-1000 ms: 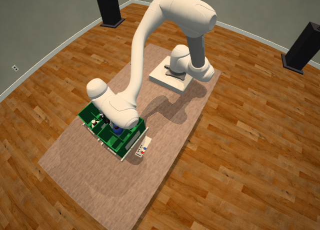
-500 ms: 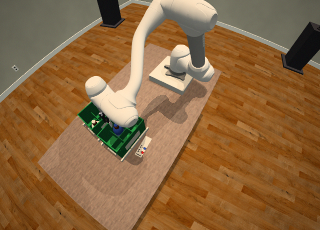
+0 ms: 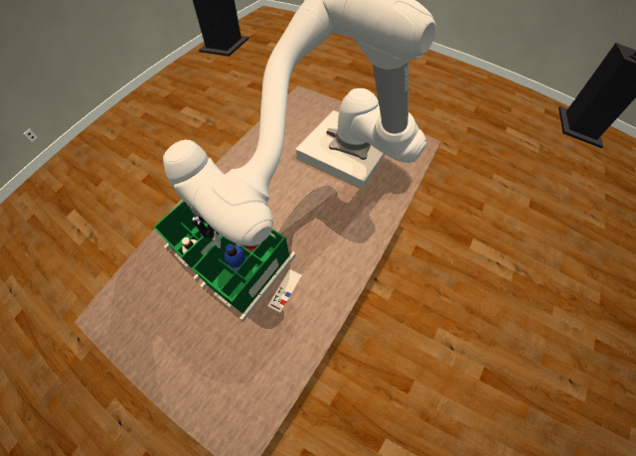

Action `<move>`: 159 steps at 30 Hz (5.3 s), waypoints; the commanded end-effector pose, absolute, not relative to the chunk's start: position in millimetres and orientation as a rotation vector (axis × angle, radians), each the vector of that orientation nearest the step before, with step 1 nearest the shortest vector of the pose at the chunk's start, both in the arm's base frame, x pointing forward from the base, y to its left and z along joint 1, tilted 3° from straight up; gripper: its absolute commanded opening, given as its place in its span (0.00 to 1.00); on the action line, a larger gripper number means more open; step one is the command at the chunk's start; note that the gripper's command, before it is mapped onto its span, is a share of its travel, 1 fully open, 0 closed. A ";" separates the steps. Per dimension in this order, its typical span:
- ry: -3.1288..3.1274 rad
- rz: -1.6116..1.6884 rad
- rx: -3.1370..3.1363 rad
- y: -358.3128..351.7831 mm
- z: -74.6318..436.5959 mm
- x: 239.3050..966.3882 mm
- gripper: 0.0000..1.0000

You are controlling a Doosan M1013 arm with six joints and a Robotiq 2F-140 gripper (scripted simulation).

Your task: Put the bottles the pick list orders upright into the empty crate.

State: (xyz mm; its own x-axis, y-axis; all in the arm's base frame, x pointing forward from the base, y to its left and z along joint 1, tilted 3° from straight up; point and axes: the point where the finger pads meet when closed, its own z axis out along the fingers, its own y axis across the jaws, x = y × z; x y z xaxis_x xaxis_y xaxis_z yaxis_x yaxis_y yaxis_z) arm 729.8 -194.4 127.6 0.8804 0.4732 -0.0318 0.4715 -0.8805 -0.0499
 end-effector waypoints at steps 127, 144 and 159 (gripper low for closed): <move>-0.756 0.067 -3.007 126.5 269.9 642.6 0.38; -0.756 0.067 -3.007 195.3 292.6 623.3 0.38; -0.756 0.067 -3.007 236.0 306.1 611.9 0.38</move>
State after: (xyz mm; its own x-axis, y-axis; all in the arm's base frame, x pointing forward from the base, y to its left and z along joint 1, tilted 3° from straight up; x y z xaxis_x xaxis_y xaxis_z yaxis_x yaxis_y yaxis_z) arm 612.0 235.4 305.9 0.8805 0.4731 -0.0316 0.4713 -0.8805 -0.0499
